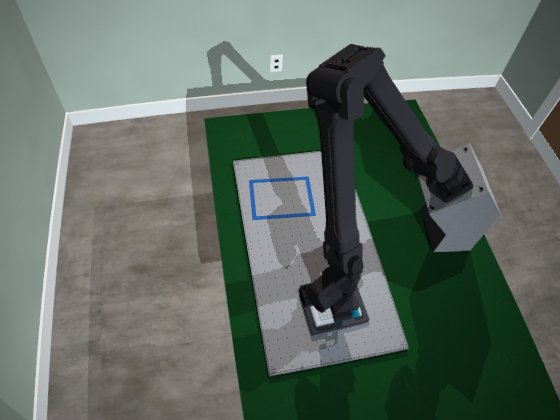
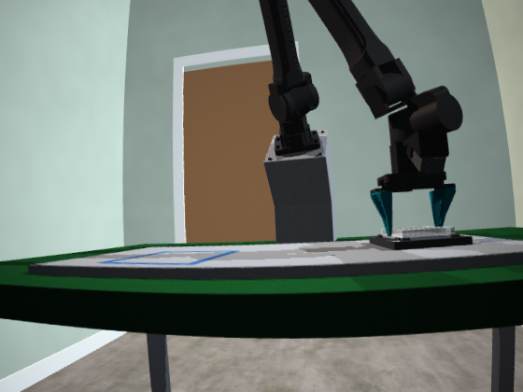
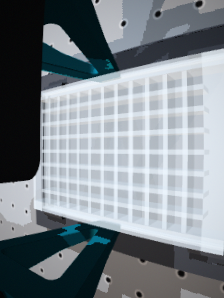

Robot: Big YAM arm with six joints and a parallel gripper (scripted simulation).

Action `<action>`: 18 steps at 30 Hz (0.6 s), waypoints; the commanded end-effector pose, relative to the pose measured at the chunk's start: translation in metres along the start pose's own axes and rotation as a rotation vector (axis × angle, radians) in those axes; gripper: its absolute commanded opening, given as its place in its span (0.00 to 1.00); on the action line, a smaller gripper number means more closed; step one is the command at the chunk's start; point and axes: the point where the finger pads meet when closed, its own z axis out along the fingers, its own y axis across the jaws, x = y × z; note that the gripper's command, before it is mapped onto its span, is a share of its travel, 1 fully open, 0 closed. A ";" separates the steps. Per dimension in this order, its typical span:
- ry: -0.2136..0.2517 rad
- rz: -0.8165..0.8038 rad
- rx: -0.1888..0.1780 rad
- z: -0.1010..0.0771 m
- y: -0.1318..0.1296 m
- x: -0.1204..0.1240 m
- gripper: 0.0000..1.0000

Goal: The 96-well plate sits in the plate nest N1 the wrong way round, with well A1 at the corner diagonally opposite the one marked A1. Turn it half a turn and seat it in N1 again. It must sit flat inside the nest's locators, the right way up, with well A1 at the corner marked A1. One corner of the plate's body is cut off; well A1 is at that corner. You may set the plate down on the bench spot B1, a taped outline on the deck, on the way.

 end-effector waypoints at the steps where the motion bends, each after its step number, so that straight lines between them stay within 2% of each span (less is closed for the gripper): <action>1: -0.018 0.006 -0.010 -0.002 0.003 -0.008 0.00; 13: -0.018 0.006 -0.010 -0.002 0.003 -0.008 0.00; 14: -0.029 0.015 -0.013 -0.004 0.002 -0.012 0.00; 18: -0.017 0.004 -0.014 -0.017 0.005 -0.004 0.00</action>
